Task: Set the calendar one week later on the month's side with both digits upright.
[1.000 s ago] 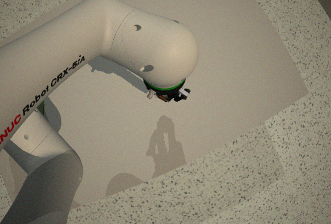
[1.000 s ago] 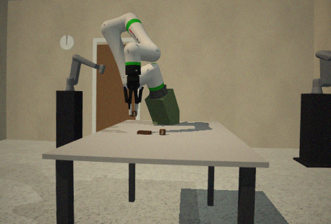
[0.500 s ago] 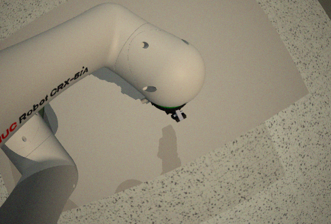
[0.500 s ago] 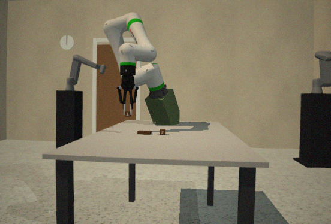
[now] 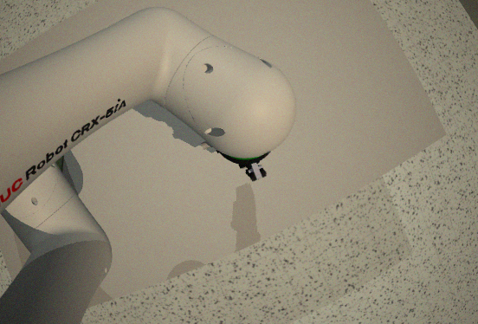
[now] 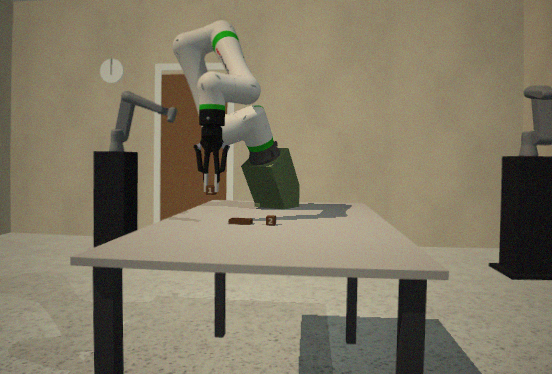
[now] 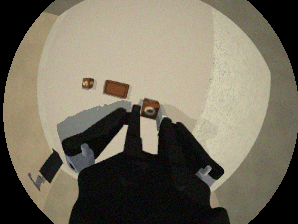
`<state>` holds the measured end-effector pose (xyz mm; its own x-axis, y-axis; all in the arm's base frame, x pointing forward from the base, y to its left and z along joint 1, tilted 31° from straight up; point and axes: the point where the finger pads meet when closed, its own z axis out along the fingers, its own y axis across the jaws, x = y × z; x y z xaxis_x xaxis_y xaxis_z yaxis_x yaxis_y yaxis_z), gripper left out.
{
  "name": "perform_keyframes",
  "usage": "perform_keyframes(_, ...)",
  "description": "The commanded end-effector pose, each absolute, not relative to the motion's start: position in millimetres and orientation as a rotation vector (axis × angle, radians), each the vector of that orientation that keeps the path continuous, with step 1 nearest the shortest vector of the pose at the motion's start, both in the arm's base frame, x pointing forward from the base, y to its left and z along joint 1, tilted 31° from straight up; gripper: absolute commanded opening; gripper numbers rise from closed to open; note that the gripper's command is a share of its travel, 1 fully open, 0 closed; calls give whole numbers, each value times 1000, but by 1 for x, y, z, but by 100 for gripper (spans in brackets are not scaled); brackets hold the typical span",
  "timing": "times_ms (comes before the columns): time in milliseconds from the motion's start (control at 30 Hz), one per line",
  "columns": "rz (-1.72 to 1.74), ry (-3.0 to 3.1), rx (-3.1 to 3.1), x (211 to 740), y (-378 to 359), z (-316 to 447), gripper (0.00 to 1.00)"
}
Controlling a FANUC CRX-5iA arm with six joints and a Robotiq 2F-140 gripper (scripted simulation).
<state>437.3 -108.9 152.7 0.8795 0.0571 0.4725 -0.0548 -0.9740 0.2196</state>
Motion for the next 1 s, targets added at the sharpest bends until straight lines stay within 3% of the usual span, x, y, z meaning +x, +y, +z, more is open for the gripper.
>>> perform_keyframes(0, 721, -1, 2823, 438, -109, 153, 17)
perform_keyframes(967, 724, -26, 2827, 480, -128, 76, 17)
